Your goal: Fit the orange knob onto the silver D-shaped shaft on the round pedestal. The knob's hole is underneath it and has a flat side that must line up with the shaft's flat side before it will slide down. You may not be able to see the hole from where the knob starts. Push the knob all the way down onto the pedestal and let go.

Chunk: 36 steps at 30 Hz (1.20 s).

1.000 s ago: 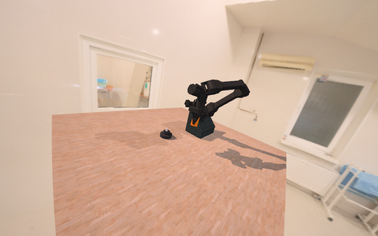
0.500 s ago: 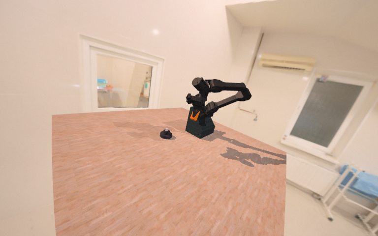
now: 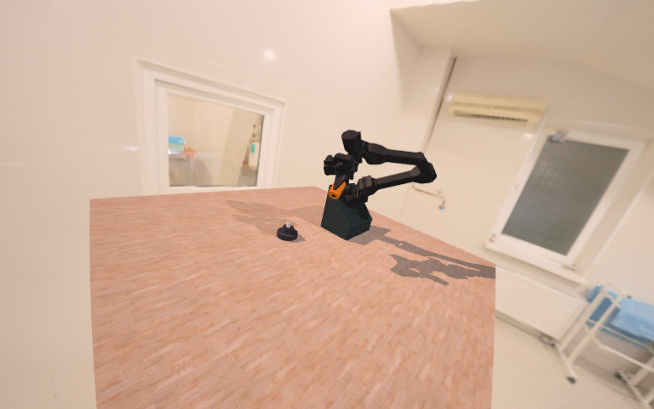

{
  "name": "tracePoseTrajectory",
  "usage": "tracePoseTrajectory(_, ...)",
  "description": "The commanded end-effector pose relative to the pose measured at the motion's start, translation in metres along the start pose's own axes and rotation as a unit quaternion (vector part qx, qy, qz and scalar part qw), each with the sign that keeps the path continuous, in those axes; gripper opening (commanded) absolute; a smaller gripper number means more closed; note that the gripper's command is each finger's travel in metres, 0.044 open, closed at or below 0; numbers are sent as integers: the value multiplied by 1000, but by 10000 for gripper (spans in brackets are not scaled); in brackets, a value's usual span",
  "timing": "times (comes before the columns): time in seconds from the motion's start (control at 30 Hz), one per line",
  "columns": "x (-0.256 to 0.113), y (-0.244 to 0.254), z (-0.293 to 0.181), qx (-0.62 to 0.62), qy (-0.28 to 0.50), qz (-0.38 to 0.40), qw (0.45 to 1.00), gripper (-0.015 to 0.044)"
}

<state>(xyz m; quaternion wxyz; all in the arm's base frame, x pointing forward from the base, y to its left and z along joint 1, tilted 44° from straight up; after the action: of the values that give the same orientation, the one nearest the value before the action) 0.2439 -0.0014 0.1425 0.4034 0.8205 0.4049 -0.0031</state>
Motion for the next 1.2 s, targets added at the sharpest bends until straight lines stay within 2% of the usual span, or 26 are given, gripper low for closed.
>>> tracePoseTrajectory(0.0, -7, 4, 2, 0, 3, 37, 999, 0)
tracePoseTrajectory(0.7, -9, 1, 3, 0, 5, 106, 994, 0)
tracePoseTrajectory(1.17, -9, 1, 3, 0, 6, 92, 996, 0)
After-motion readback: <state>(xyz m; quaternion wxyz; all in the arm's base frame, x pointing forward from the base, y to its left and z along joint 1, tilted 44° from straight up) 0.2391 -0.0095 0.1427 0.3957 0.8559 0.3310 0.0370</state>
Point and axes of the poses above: the point midway between the two fingers, 35 mm back from their tips, its own x axis out along the fingers, its own y axis across the jaws, z = x × y, the point moved 1 cm from there along -x, back along the fingers, and after that the axes turned 2 degrees about x, right-handed, at the moved point
